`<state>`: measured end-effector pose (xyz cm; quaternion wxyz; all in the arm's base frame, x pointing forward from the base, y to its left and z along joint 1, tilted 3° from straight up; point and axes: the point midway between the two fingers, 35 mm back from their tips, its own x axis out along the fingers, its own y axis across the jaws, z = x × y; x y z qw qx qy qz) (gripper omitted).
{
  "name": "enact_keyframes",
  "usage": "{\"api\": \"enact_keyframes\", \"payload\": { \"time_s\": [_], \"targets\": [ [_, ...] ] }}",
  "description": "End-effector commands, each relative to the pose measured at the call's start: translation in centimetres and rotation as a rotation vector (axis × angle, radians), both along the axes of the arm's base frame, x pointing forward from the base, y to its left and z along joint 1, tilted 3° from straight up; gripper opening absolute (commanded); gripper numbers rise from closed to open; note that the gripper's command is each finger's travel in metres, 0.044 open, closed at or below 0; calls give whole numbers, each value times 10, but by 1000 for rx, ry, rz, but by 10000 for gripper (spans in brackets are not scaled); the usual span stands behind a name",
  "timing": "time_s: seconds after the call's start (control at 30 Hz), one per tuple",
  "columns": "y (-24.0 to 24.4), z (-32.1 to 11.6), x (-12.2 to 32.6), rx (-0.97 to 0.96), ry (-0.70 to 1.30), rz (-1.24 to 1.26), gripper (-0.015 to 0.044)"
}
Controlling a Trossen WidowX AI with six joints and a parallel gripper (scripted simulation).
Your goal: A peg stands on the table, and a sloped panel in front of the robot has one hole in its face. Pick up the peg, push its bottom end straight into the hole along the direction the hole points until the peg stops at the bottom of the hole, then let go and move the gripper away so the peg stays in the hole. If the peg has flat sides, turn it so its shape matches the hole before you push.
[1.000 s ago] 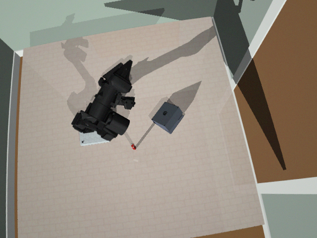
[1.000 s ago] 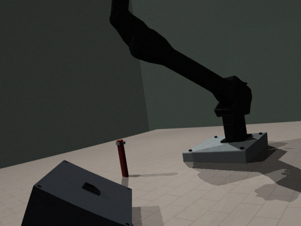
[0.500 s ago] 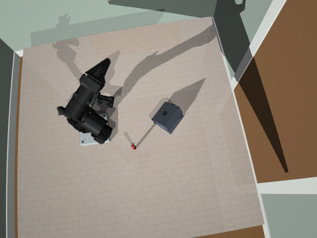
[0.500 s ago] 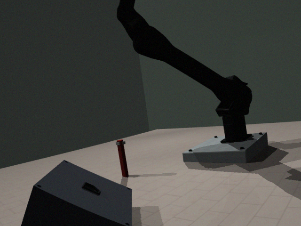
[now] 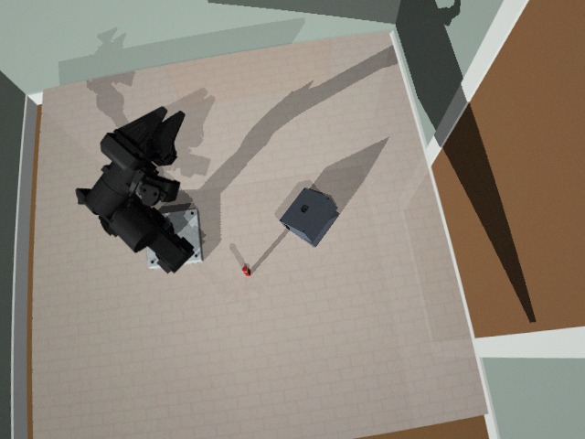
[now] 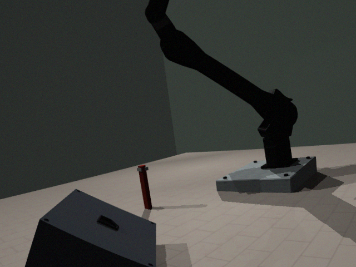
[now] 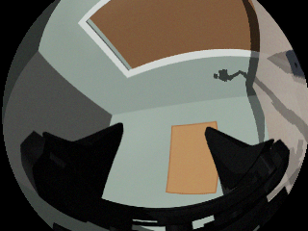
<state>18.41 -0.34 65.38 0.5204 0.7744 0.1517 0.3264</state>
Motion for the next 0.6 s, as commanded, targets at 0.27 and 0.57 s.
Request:
{"api": "enact_keyframes", "payload": {
  "time_s": [0.27, 0.57],
  "targets": [
    [15, 9, -31, -53, -104, -114, 440],
    [29, 11, -47, -98, -165, -191, 440]
  ]
}}
